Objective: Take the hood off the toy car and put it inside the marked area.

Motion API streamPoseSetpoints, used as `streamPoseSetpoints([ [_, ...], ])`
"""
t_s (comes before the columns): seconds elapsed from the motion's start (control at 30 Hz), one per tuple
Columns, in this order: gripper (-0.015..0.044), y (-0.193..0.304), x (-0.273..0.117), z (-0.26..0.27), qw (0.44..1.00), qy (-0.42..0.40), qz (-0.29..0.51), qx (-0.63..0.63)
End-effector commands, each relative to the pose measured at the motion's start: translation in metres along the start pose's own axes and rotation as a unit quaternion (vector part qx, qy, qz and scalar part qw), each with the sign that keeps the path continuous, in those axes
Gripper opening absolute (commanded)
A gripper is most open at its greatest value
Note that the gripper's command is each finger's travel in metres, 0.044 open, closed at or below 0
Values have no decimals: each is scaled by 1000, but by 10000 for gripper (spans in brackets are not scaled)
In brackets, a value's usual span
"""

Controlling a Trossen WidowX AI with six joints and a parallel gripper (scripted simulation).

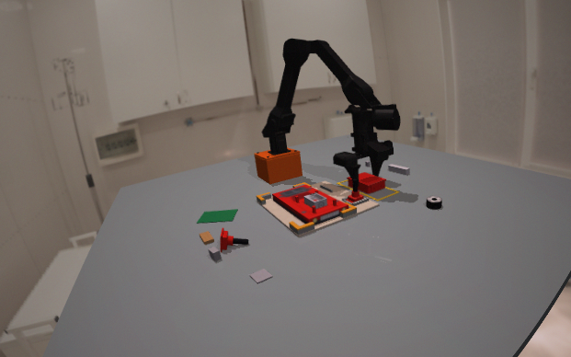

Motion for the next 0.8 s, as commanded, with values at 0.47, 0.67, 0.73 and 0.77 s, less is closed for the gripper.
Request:
streamPoseSetpoints([
  [0.47, 315, 0, 1, 0, 1000, 0, 0, 0],
  [0.67, 440, 0, -1, 0, 1000, 0, 0, 0],
  [0.73, 440, -2, -13, 0, 1000, 0, 0, 0],
  [0.77, 440, -2, -22, 0, 1000, 0, 0, 0],
])
Point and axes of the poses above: the point midway between the two fingers, 35 mm back from their tips, its own x axis out along the fingers, its own z axis across the jaws, y = z × x, the point moved 8 cm from there along -x, back along the fingers, and after that the axes turned 14 degrees about -x, right-handed, at the moved point
